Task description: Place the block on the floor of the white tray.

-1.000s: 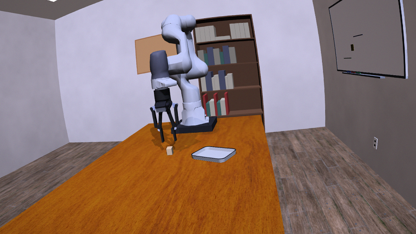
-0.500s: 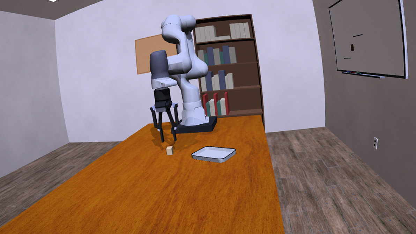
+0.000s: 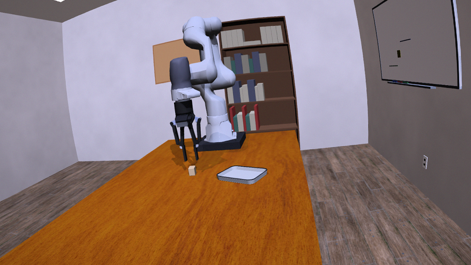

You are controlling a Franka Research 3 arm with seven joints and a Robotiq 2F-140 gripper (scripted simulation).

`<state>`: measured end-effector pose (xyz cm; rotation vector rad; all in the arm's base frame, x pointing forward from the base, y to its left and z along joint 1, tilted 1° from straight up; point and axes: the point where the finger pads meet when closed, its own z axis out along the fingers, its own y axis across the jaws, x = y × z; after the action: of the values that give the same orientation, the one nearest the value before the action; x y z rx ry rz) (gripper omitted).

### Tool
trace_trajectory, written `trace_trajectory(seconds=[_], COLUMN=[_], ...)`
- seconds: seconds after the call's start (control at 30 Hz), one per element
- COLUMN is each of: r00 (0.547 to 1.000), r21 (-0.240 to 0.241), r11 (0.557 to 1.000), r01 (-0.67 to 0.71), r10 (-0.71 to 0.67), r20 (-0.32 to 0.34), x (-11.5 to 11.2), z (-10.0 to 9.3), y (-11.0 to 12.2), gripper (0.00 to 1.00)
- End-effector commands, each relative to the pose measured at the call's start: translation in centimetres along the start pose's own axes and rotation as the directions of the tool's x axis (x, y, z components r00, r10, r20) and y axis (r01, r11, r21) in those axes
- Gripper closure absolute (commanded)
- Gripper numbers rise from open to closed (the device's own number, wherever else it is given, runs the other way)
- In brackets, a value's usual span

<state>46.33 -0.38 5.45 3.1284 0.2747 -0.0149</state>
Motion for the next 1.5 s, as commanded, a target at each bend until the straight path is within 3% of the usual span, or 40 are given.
trace_trajectory(seconds=[0.0, 0.9, 1.47], r00=[1.000, 1.000, 1.000], r21=[-0.002, -0.010, -0.010], r11=[1.000, 1.000, 1.000], r01=[0.003, 0.000, 0.000], r10=[-0.003, 0.000, 0.000], r20=[-0.001, -0.001, -0.001], x=[0.0, 0.0, 0.0], z=[0.0, 2.3, 2.5], y=[0.1, 0.5, 0.5], gripper=[0.65, 0.65, 0.65])
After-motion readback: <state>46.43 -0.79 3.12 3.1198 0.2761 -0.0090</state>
